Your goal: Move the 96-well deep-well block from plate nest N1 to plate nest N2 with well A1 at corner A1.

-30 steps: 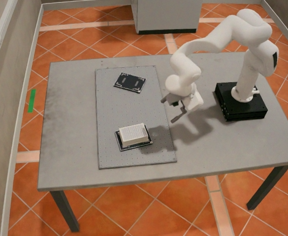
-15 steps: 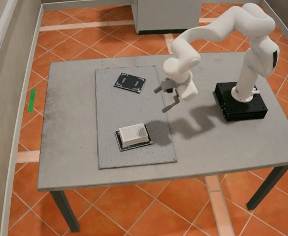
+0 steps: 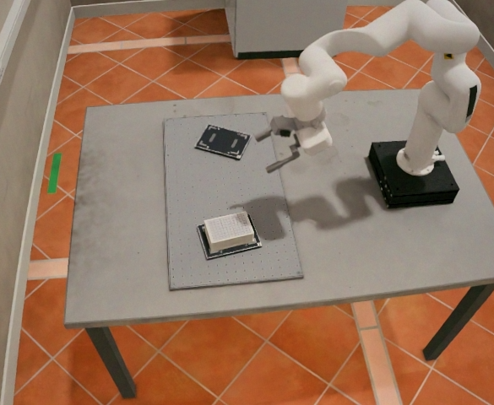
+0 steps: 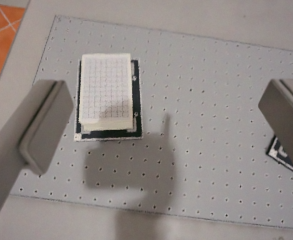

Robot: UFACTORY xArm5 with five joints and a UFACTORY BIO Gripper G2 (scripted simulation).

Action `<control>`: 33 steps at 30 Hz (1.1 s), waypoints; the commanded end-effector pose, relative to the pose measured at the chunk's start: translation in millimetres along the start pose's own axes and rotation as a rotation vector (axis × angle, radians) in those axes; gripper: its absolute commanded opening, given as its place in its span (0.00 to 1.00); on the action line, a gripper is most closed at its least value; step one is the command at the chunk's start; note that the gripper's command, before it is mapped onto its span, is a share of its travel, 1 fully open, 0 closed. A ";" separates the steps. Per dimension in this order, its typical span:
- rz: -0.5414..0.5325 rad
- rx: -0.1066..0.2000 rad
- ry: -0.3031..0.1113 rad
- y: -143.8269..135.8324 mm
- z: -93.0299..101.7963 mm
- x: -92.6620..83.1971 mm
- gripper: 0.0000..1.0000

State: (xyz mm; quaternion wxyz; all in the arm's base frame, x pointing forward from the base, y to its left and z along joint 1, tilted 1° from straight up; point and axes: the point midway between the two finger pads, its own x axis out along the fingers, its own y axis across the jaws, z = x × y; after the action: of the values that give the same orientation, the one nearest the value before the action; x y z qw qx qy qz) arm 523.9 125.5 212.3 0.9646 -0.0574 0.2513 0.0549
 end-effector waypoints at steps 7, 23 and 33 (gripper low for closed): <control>-0.019 0.047 -0.111 -32.7 33.3 -5.7 0.37; -0.060 0.098 -0.311 -81.1 74.8 -23.7 0.37; -0.084 0.111 -0.412 -107.7 96.1 -37.9 0.37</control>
State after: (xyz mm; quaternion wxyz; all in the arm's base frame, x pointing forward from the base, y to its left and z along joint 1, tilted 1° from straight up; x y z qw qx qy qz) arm 549.9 39.9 308.6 0.9977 -0.0049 0.0655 0.0137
